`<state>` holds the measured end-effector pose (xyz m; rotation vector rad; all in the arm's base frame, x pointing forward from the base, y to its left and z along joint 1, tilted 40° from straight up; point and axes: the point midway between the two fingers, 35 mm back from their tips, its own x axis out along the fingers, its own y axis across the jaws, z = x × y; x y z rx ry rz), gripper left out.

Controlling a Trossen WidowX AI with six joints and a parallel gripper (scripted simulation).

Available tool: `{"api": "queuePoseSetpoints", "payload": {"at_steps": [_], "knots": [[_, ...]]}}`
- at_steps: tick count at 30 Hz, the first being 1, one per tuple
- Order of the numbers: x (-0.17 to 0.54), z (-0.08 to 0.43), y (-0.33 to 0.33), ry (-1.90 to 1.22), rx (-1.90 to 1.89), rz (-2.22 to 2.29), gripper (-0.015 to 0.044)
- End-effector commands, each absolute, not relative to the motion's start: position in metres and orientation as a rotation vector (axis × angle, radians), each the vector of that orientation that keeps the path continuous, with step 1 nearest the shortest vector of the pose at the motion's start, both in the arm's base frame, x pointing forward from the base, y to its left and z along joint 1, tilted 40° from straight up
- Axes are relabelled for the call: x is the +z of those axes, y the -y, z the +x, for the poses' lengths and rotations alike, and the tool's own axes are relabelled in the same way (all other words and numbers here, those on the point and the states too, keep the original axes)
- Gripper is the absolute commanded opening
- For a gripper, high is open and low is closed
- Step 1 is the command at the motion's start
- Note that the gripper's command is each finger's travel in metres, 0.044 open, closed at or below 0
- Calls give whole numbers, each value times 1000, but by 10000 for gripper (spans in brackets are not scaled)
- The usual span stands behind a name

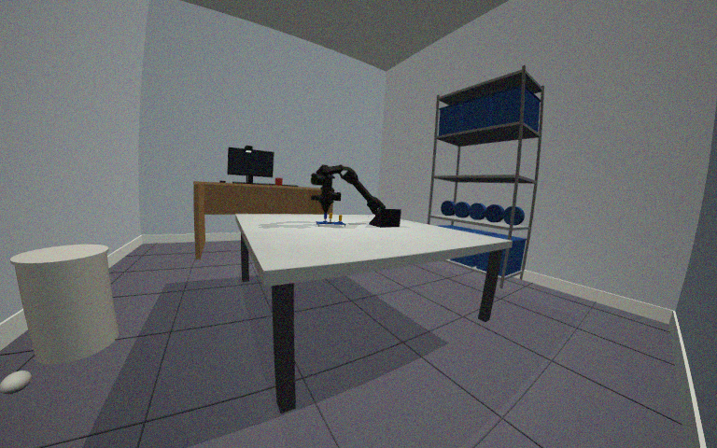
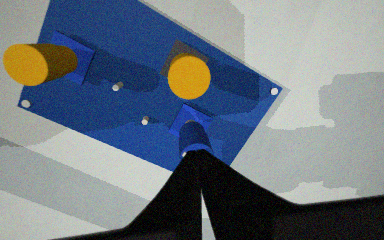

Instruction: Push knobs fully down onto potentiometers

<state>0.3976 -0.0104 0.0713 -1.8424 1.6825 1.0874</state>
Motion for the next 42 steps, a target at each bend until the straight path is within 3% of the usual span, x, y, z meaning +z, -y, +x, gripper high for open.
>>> {"api": "queuePoseSetpoints", "payload": {"at_steps": [1, 42], "knots": [[70, 398, 12, -1684, 1086, -1849, 0], [65, 398, 17, -1684, 1086, -1849, 0]]}}
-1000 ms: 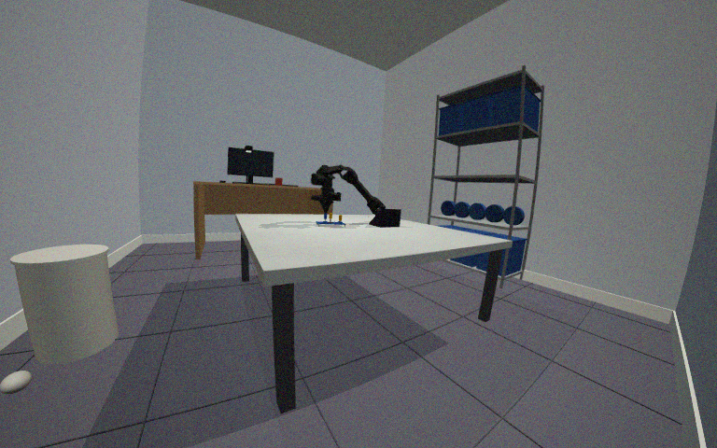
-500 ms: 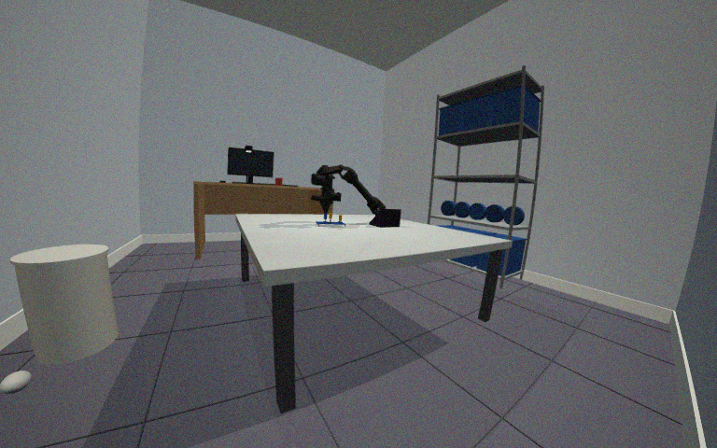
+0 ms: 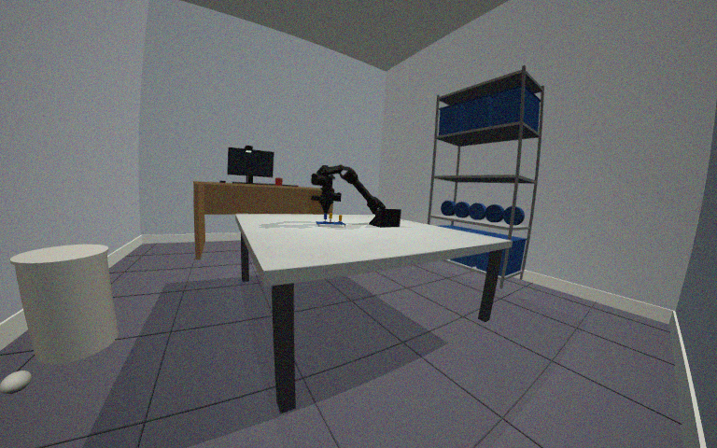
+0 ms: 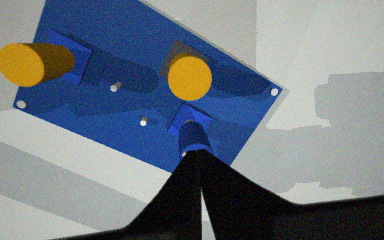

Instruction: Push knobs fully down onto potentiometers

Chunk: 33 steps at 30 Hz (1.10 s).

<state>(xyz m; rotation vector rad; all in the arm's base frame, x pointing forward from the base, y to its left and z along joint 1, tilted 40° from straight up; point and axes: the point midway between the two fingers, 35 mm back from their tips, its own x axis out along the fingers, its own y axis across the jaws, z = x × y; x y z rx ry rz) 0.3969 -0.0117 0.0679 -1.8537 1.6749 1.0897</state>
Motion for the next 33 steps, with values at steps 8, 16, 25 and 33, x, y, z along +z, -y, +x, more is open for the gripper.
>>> {"api": "queuePoseSetpoints", "payload": {"at_steps": [8, 16, 25, 33], "knots": [[63, 398, 19, -1684, 1086, -1849, 0], [63, 398, 19, -1684, 1086, -1849, 0], [60, 397, 21, -1684, 1085, -1849, 0], [59, 397, 21, -1684, 1085, -1849, 0]]}}
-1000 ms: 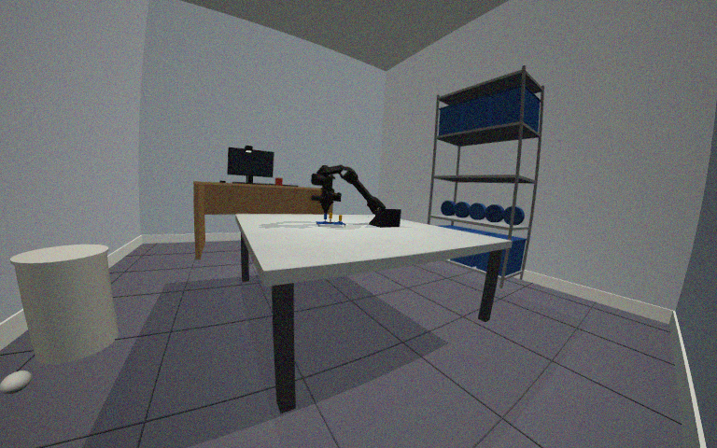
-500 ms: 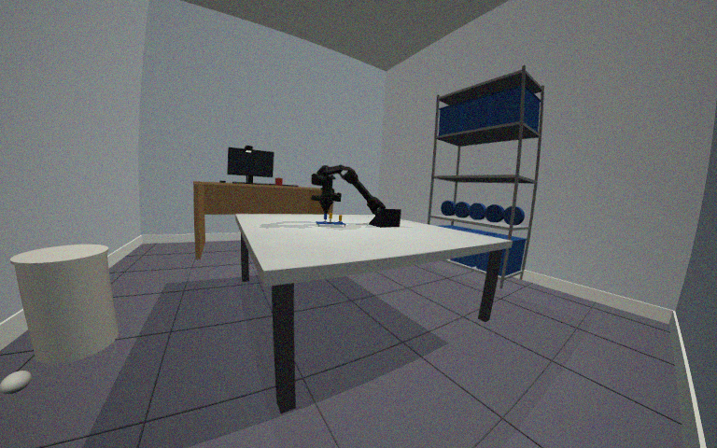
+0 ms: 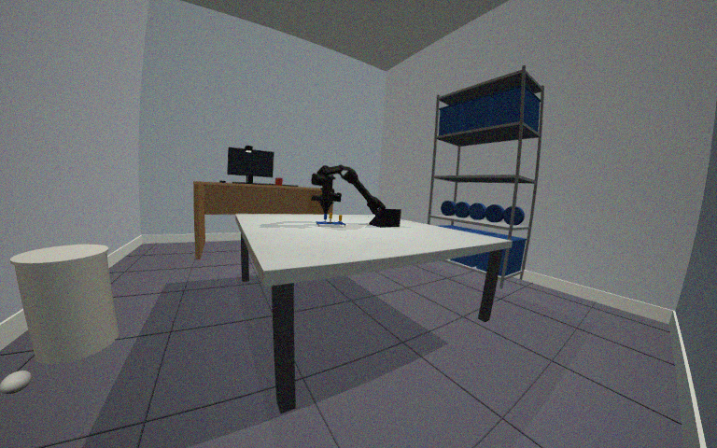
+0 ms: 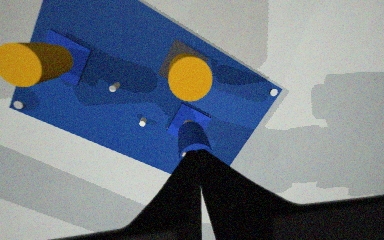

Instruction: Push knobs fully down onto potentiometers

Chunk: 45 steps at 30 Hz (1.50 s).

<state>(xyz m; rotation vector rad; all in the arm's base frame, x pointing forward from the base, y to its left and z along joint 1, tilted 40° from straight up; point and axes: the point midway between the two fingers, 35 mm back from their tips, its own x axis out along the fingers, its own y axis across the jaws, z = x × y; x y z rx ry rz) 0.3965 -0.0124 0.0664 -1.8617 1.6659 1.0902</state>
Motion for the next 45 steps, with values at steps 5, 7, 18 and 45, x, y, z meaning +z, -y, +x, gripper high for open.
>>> {"api": "queuePoseSetpoints", "payload": {"at_steps": [5, 7, 18, 45], "knots": [[58, 397, 23, -1684, 1085, -1850, 0], [58, 397, 23, -1684, 1085, -1850, 0], [56, 397, 25, -1684, 1085, -1850, 0], [52, 397, 27, -1684, 1085, -1850, 0]]}}
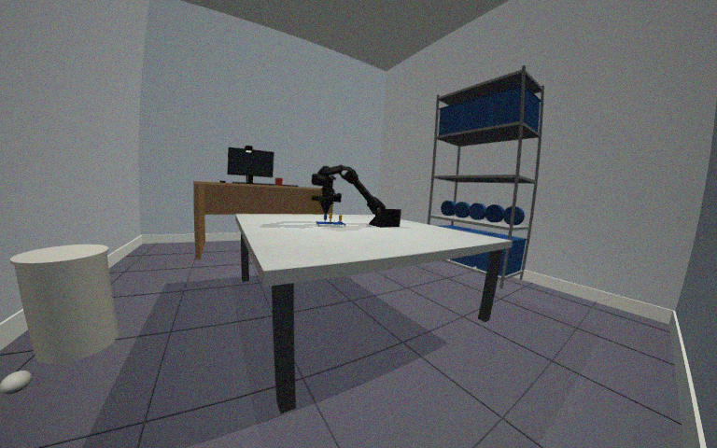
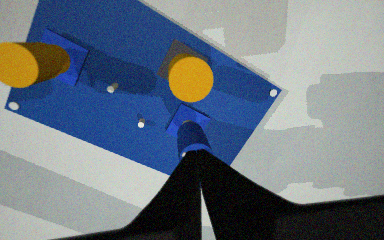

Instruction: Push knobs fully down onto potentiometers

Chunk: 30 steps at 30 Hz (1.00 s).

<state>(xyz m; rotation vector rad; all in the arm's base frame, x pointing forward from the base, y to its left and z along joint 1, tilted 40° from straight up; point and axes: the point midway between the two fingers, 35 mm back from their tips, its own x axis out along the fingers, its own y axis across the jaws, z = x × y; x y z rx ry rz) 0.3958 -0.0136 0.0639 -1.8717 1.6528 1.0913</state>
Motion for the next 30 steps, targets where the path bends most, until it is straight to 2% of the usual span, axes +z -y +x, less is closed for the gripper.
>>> {"api": "queuePoseSetpoints", "payload": {"at_steps": [1, 30], "knots": [[52, 397, 28, -1684, 1085, -1850, 0], [48, 397, 31, -1684, 1085, -1850, 0]]}}
